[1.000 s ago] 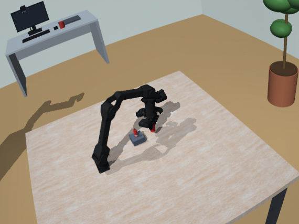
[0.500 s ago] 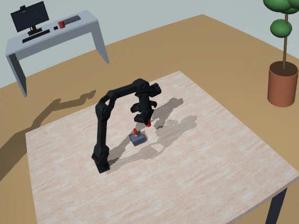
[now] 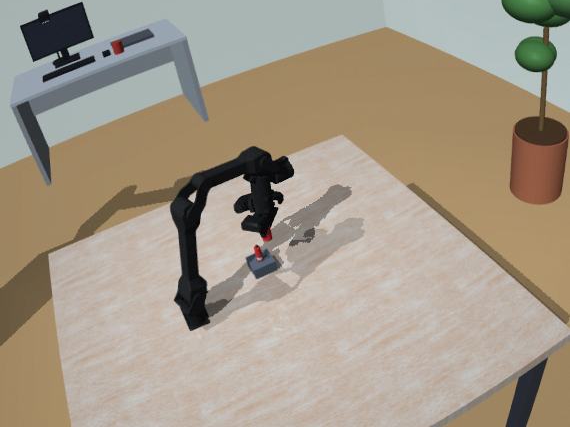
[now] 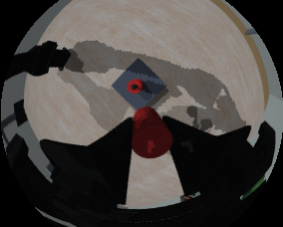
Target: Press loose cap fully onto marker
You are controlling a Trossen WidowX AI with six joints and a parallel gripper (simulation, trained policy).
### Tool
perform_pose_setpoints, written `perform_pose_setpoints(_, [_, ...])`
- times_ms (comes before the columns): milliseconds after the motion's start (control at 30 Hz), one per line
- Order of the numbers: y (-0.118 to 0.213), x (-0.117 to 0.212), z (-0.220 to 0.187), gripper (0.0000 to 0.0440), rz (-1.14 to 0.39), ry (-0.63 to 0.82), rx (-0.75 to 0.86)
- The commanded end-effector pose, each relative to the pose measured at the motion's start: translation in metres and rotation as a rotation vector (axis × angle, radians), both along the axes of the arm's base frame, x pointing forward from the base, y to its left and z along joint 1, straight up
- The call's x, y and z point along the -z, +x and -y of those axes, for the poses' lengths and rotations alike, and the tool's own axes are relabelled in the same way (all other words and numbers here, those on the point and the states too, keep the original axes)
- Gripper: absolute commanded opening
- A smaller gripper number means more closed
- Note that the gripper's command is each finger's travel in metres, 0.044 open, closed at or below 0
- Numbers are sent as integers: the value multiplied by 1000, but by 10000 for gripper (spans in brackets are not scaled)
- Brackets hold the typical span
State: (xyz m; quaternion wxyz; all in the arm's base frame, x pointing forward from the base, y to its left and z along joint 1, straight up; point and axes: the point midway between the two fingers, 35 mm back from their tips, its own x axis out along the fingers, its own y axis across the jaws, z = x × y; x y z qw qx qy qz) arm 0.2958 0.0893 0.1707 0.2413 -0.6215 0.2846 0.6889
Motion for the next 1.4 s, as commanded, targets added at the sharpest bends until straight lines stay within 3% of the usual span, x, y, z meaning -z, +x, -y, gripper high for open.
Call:
perform_pose_setpoints(0, [-13,-2,-4,23,-17,5,-28])
perform_pose_setpoints(467, [-32,0,-9,0,-25,9,-76])
perform_pose_setpoints(1367, [-43,53,-10,0,-67,26,-141])
